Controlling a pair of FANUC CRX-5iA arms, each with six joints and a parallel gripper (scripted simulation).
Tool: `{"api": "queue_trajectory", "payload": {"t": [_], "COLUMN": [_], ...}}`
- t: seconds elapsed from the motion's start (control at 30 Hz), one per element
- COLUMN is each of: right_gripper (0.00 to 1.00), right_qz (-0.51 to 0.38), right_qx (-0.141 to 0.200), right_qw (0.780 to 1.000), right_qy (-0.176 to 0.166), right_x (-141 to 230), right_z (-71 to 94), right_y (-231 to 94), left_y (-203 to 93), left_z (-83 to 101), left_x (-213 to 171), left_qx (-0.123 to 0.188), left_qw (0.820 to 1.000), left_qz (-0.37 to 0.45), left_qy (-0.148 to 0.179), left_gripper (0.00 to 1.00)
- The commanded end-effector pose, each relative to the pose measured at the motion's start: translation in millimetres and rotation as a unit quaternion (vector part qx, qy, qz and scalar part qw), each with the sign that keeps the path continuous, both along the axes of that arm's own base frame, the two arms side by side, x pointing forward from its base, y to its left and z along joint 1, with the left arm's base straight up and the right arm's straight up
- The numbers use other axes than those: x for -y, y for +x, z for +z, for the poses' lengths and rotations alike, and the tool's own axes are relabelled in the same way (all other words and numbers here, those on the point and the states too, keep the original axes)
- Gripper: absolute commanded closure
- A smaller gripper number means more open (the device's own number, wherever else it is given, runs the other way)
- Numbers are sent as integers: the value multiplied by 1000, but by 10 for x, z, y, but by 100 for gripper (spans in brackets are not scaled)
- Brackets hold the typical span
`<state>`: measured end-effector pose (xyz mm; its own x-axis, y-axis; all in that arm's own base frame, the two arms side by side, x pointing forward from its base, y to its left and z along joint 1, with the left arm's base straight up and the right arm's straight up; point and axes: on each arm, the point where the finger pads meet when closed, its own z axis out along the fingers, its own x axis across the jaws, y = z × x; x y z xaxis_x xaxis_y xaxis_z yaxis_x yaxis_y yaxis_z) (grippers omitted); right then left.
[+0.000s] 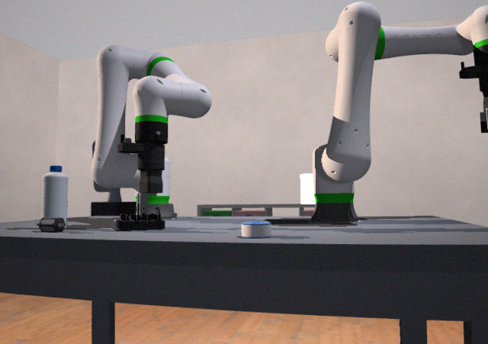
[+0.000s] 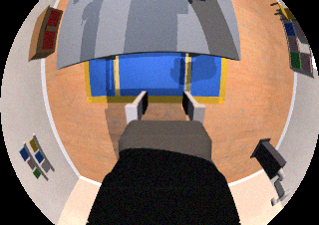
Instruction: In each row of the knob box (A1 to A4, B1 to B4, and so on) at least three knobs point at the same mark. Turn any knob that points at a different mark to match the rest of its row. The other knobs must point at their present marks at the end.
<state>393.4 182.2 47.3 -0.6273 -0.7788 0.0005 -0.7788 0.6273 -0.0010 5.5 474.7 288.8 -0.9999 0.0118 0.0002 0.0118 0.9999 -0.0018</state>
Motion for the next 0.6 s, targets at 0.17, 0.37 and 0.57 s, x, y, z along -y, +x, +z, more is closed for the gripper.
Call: {"api": "queue_trajectory", "payload": {"t": [0.17, 0.37, 0.57], "right_gripper": [70, 70, 70], "right_qz": [80, 126, 200], "right_qx": [0, 0, 0], "right_qw": [997, 992, 980], "right_qy": [1, 1, 1], "right_x": [-2, -2, -2], "right_z": [6, 6, 6], "right_y": [5, 5, 5], "left_y": [1, 1, 1], "left_z": [8, 8, 8], "left_x": [-2, -2, -2], "left_qx": [0, 0, 0], "left_qw": [1000, 1000, 1000], "left_qz": [0, 0, 0], "left_qy": [1, 1, 1], "left_gripper": [0, 0, 0]}}
